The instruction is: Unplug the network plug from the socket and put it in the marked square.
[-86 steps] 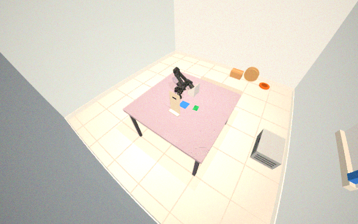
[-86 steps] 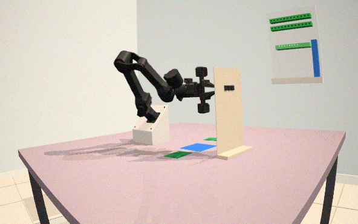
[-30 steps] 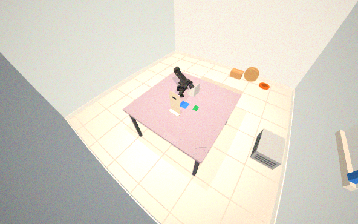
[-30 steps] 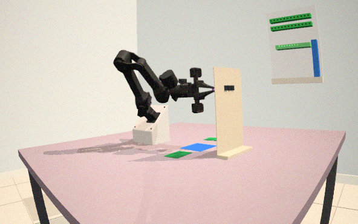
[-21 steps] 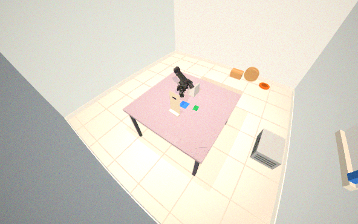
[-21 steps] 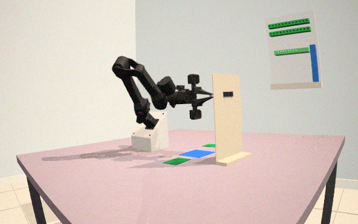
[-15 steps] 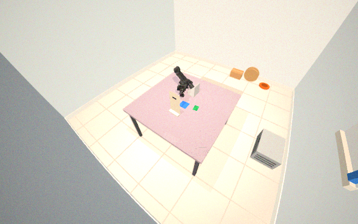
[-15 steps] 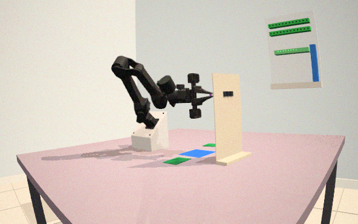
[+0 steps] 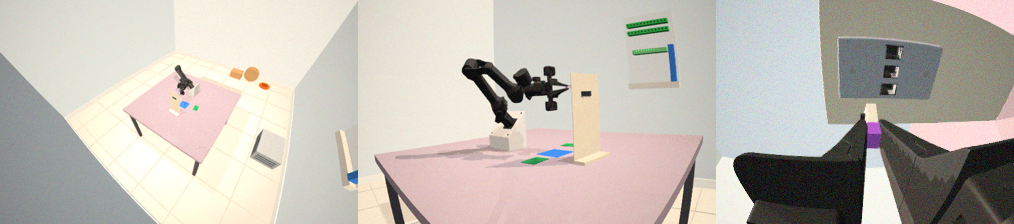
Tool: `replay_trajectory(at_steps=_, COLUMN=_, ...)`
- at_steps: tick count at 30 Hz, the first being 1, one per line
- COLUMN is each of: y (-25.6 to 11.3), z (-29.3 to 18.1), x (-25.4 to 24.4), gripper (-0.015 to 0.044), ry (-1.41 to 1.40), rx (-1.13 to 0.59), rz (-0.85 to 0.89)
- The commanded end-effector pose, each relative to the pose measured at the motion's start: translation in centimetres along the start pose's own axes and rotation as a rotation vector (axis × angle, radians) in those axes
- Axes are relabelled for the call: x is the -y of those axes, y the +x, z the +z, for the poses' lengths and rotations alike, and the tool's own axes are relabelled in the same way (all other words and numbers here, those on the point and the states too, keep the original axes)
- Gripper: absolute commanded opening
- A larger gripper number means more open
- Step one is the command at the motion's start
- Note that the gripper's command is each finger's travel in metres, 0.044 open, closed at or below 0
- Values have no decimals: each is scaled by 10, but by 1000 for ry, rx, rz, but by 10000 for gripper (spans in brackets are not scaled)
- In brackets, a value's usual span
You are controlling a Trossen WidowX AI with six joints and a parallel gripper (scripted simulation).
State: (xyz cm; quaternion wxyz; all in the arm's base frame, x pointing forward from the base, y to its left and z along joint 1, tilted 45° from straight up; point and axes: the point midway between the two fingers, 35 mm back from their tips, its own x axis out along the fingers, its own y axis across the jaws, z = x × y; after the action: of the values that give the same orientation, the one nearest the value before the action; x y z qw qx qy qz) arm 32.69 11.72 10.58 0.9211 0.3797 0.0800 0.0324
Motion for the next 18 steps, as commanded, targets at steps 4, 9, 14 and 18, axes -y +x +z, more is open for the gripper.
replay_trajectory(at_steps=4, y=-6, z=1, x=-14, gripper=0, ry=8, rx=5, rz=-1)
replay_trajectory(at_steps=9, y=-12, z=1, x=-24, gripper=0, ry=9, rx=5, rz=-2)
replay_trajectory(at_steps=14, y=-13, z=0, x=-22, gripper=0, ry=14, rx=1, rz=-21)
replay_trajectory(at_steps=18, y=-10, z=-9, x=3, gripper=0, ry=34, rx=-19, rz=-136)
